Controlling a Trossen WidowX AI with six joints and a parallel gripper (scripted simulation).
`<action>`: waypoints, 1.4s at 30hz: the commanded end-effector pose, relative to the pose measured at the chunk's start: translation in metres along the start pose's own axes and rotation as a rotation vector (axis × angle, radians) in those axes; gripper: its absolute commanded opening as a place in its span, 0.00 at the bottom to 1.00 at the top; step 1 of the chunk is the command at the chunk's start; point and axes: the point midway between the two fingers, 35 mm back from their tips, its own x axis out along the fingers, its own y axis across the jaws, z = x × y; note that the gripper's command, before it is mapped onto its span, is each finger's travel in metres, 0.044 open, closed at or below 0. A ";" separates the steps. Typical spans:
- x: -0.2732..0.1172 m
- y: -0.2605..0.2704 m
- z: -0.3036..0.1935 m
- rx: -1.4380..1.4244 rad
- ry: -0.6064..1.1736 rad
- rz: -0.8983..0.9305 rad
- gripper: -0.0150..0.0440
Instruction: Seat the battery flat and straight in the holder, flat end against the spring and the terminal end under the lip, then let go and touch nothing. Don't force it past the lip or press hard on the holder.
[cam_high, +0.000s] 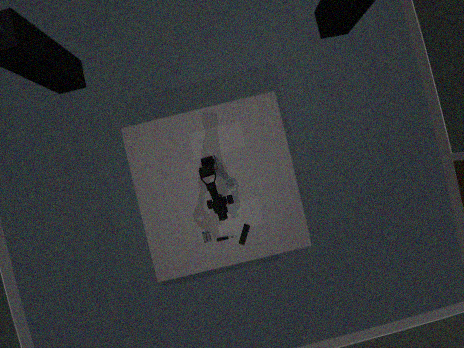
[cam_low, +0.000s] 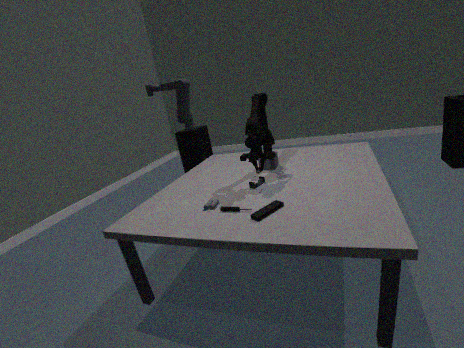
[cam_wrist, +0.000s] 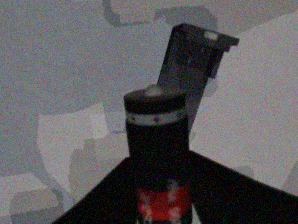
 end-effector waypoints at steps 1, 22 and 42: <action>0.000 -0.015 0.007 0.214 0.005 -0.004 0.40; 0.025 -0.025 0.016 0.359 -0.141 -0.026 0.40; 0.042 -0.025 0.016 0.353 -0.281 -0.058 0.40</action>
